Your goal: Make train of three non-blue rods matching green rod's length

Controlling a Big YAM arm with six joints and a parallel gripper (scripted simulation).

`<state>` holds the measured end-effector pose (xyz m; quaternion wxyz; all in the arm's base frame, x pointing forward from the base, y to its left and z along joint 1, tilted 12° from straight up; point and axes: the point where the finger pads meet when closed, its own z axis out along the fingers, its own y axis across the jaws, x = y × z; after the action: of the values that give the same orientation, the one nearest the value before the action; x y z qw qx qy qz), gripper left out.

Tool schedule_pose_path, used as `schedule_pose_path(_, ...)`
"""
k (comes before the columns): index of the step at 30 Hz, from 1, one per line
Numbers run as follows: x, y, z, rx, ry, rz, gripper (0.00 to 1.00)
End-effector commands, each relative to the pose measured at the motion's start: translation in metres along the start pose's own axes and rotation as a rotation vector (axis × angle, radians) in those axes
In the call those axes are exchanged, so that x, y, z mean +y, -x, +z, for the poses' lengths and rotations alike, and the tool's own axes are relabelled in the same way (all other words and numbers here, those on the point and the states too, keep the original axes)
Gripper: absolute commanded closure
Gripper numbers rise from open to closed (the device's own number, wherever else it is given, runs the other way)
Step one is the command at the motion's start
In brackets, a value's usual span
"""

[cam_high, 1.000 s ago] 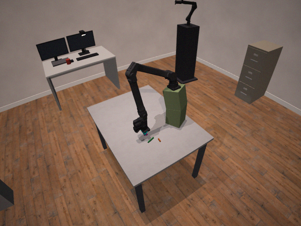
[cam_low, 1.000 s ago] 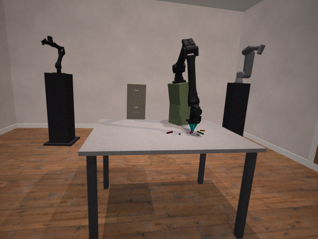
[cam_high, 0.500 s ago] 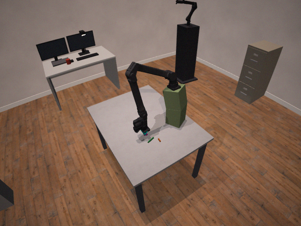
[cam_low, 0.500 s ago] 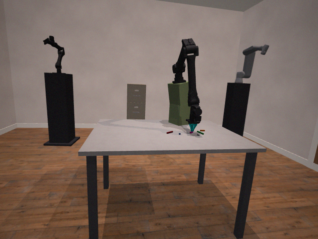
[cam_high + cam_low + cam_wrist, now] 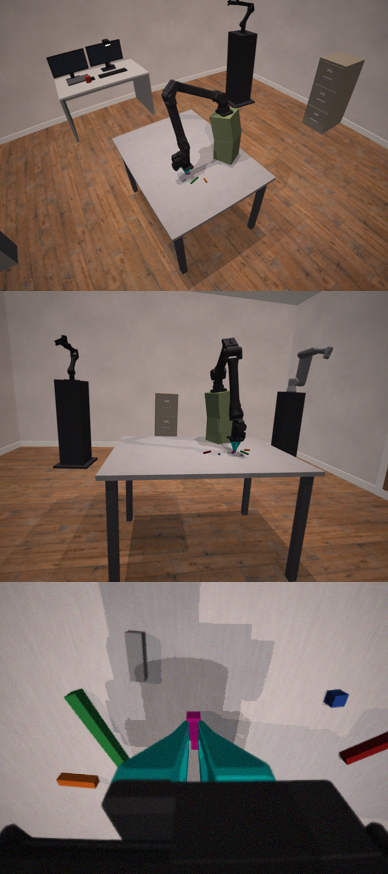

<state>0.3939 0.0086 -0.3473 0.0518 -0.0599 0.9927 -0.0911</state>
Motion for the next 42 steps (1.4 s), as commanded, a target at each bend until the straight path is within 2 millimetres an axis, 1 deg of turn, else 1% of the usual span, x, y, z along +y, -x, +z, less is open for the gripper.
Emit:
schedule_pose_path(1, -0.0044, -0.0032, 0.0064, -0.001, 0.001, 0.005, 0.95)
schedule_pose_path(36, -0.0057, -0.0014, 0.0067, 0.001, 0.001, 0.003, 0.95)
schedule_pose_path(42, -0.0068, -0.0045, 0.0065, 0.013, 0.002, 0.001, 0.95)
